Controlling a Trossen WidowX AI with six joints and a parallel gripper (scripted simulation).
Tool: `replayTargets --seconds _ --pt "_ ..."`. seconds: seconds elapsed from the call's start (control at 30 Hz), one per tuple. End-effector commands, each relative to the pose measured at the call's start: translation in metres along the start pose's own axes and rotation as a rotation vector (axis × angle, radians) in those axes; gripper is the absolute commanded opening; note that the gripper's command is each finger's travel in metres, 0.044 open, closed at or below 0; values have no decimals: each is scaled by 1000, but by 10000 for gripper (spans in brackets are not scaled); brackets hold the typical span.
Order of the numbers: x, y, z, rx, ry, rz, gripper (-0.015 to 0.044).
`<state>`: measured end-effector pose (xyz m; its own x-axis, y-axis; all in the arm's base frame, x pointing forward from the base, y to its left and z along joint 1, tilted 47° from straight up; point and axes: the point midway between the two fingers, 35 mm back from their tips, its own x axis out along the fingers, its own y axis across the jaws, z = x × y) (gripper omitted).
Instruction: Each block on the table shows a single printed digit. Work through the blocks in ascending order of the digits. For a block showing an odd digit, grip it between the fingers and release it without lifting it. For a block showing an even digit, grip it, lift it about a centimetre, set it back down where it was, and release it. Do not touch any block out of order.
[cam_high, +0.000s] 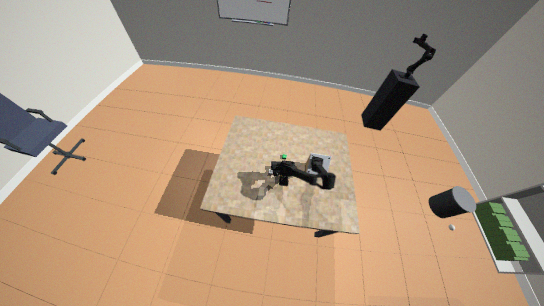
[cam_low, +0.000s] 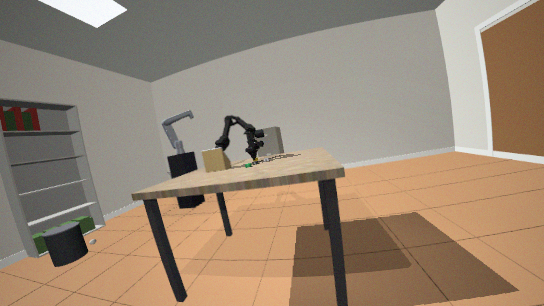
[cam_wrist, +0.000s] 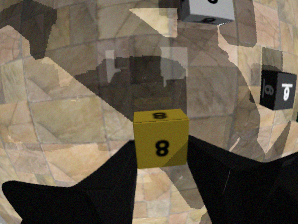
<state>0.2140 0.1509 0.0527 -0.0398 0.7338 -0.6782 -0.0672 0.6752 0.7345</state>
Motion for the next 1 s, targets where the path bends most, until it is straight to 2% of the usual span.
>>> replayTargets --seconds 0.0,0.5,0.83,0.87,0.97 --pt "5 0 -1 8 4 1 120" --pt "10 0 -1 8 4 2 120" --pt "10 0 -1 8 4 2 383" --pt "10 0 -1 8 4 2 400" --pt "8 0 -1 8 4 1 400"
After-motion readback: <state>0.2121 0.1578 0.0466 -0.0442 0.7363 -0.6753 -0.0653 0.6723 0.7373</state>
